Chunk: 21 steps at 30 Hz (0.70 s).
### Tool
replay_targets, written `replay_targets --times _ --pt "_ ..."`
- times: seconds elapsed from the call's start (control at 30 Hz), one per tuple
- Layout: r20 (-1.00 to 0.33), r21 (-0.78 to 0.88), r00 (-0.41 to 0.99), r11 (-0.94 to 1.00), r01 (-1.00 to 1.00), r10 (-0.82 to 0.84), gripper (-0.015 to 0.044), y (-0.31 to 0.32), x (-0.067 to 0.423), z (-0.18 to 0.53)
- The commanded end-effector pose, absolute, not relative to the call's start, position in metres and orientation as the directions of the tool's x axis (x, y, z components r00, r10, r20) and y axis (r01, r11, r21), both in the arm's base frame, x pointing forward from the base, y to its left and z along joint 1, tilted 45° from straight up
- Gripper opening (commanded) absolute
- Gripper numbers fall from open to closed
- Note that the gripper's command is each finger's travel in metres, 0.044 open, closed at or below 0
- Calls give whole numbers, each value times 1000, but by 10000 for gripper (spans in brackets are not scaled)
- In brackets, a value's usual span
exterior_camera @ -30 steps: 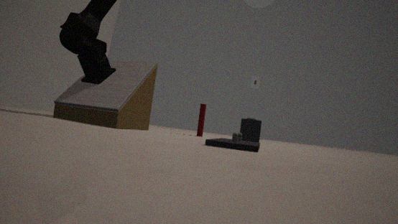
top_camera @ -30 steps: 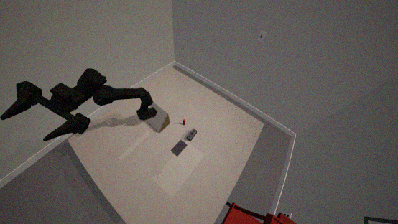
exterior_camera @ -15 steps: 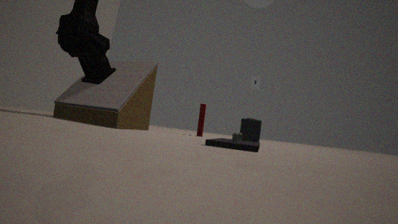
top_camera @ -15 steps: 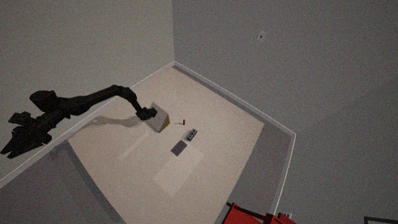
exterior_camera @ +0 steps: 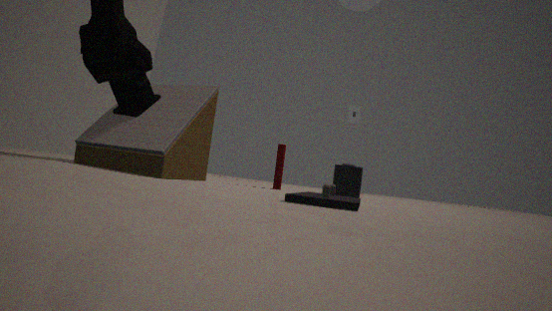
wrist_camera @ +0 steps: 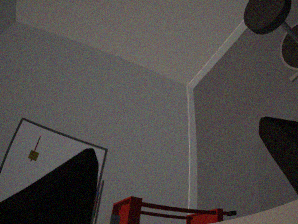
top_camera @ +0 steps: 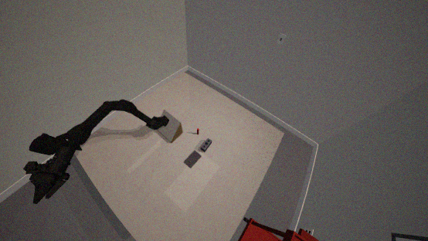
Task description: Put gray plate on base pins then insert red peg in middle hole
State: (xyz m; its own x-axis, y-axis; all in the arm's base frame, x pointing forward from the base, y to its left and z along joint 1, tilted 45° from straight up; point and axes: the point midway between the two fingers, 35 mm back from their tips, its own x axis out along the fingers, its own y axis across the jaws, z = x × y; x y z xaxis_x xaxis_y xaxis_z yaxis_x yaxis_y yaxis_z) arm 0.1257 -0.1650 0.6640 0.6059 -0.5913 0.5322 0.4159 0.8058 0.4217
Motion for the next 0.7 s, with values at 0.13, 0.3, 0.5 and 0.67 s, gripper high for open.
replay_targets --times 0.13,0.3,0.5,0.67 --pt "249 740 722 608 289 -646 440 -234 213 587" --pt "63 837 782 459 296 -620 440 -247 275 532" --pt "-159 878 820 301 372 -550 440 -236 346 459" --pt "-287 843 841 296 449 -460 440 -211 389 409"
